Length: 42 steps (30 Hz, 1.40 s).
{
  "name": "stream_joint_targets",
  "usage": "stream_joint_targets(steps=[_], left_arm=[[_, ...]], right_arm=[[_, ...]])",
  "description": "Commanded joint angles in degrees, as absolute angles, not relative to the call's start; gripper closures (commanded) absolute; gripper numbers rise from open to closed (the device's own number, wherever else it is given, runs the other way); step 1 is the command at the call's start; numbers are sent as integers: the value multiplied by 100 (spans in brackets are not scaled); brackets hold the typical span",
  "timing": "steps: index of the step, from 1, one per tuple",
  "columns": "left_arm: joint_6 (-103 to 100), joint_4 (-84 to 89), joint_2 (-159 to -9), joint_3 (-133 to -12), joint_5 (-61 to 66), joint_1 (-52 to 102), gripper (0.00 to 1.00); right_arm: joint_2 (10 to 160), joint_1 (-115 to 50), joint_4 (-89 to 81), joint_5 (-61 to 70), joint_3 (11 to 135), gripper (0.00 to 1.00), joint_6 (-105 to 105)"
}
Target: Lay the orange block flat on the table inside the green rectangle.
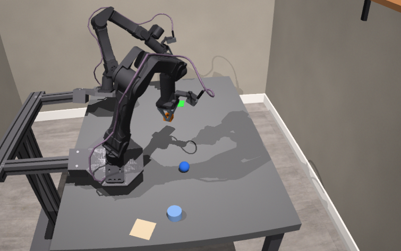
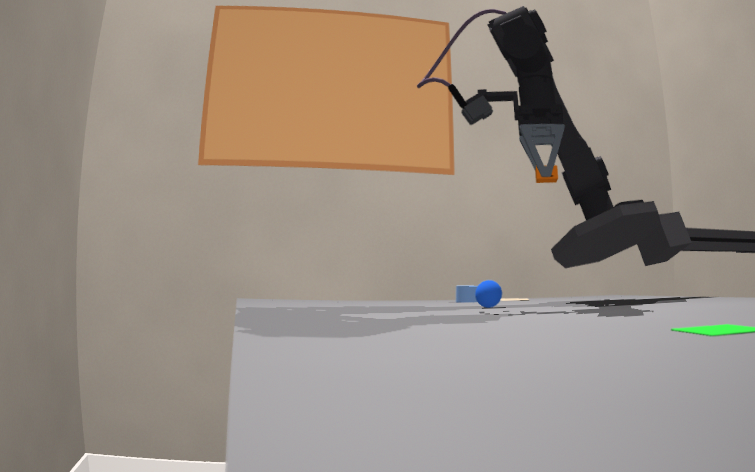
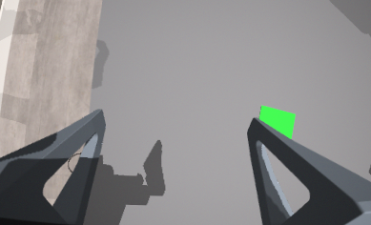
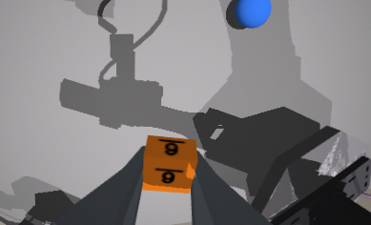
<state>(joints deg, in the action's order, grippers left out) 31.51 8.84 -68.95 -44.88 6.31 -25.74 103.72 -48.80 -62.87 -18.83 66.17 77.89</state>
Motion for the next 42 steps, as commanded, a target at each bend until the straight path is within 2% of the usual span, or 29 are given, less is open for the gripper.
stream_joint_targets(steps=[1,7,16,26,36,42], left_arm=[[3161,943,-6791,-4510,698,-2551,0],[3161,943,-6791,-4510,698,-2551,0],[3161,943,-6791,-4510,698,-2551,0],[3161,943,-6791,-4510,698,-2551,0],[3161,943,-6791,-4510,698,-2551,0],[3161,943,-6791,-4510,698,-2551,0]], right_arm=[[11145,-5408,-6306,-1863,7474,73,8344],[12921,-5981,-6489,-1746,9039,73,8634],[13553,-6037,-6605,-1731,9831,73,8612],[12903,-5868,-4941,-1259,8913,73,7691],[11347,-5339,-2426,-42,6491,73,6302],[10934,-5040,-1479,606,5701,73,5791]])
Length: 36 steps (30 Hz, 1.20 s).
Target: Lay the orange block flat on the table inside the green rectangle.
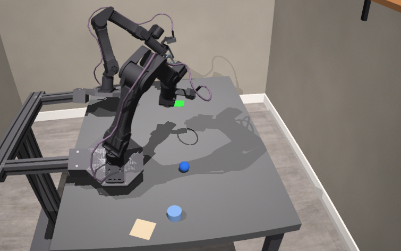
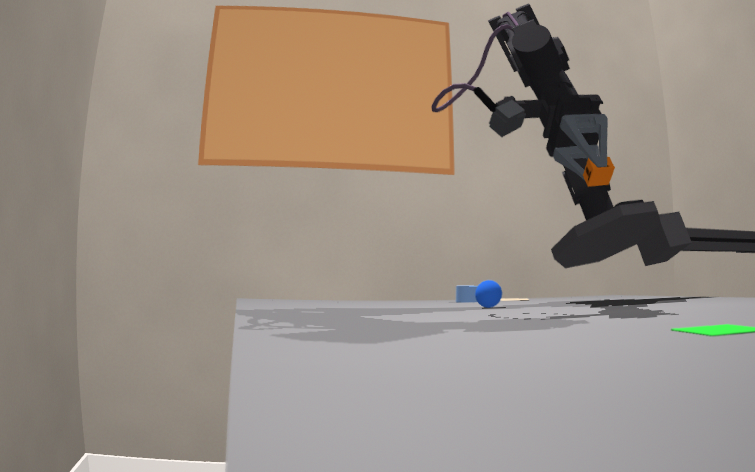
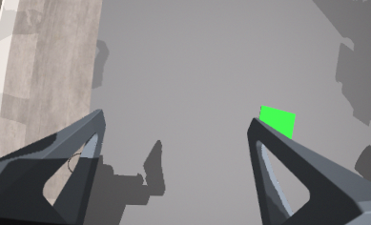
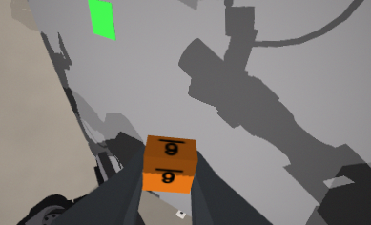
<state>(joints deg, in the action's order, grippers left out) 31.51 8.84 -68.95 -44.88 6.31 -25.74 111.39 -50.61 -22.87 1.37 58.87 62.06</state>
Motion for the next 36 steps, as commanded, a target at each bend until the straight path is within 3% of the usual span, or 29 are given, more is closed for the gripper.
stream_joint_targets(steps=[1,16,30,36], left_arm=[[3161,943,-6791,-4510,698,-2551,0],[3161,943,-6791,-4510,698,-2551,0],[3161,943,-6791,-4510,698,-2551,0],[3161,943,-6791,-4510,698,-2551,0]], right_arm=[[10934,-5040,-1479,606,5701,73,5791],[10894,-3867,1375,3290,4023,73,4380],[12101,-2948,3297,5628,3782,73,3651],[12488,-2859,3695,5955,3830,73,3743]])
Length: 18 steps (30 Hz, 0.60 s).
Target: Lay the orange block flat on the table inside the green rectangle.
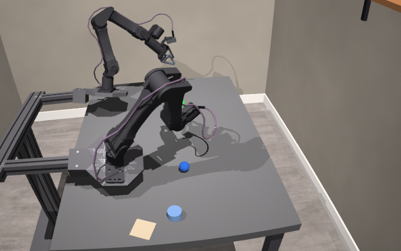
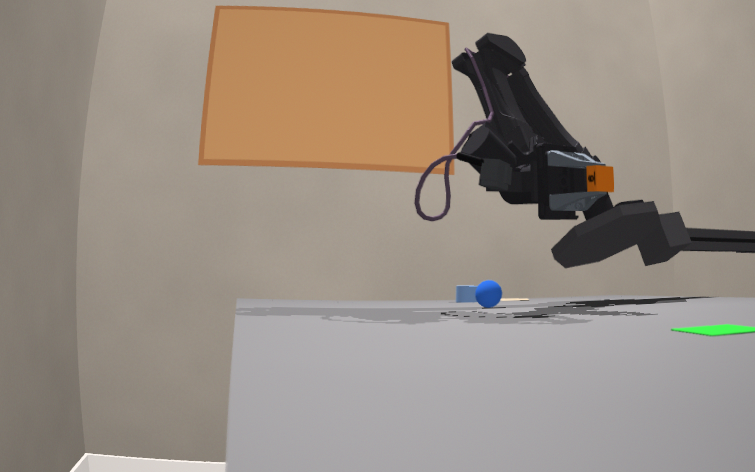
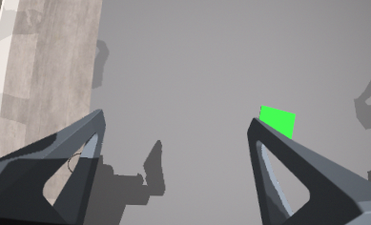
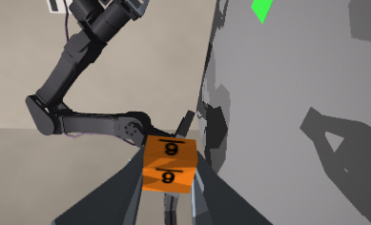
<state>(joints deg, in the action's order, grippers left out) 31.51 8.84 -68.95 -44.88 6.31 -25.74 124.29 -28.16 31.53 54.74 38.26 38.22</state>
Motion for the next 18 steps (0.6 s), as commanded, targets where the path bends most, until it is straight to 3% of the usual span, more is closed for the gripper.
stream_joint_targets(steps=[1,18], left_arm=[[3161,943,-6791,-4510,698,-2551,0],[3161,943,-6791,-4510,698,-2551,0]], right_arm=[[12534,-2846,3738,5973,3835,73,3759],[12598,-2833,3860,5901,3819,73,3891]])
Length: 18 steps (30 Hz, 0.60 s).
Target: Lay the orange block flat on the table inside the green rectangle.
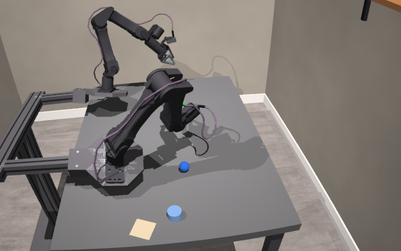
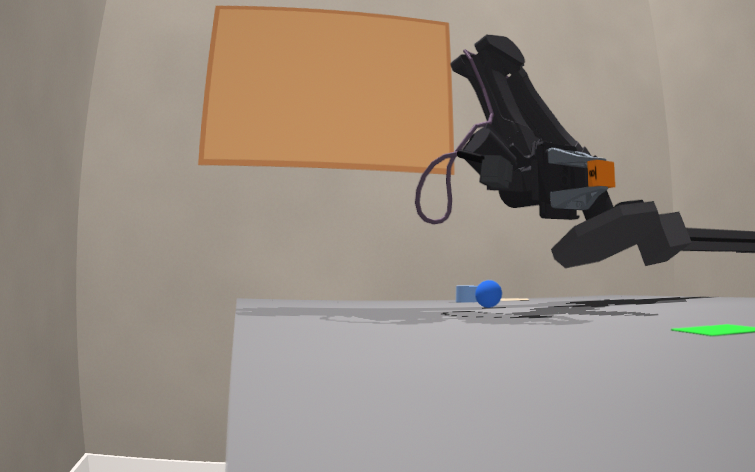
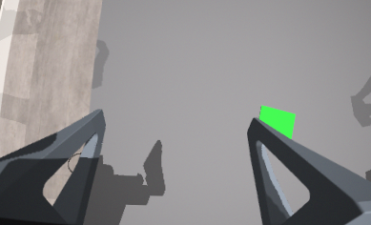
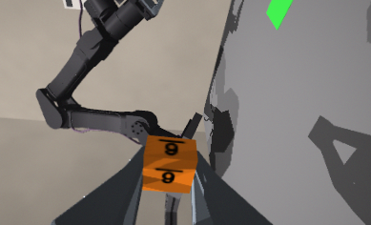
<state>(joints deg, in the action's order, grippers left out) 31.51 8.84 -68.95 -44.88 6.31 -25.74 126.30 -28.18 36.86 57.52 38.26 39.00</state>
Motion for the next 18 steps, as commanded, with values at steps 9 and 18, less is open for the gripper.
stream_joint_targets(steps=[9,18], left_arm=[[3528,639,-6600,-4187,1666,-2470,36],[4142,18,-6473,-3163,3283,-2174,36]], right_arm=[[12418,-2916,3824,5873,3730,73,3967],[12416,-2916,3822,5873,3730,73,3967]])
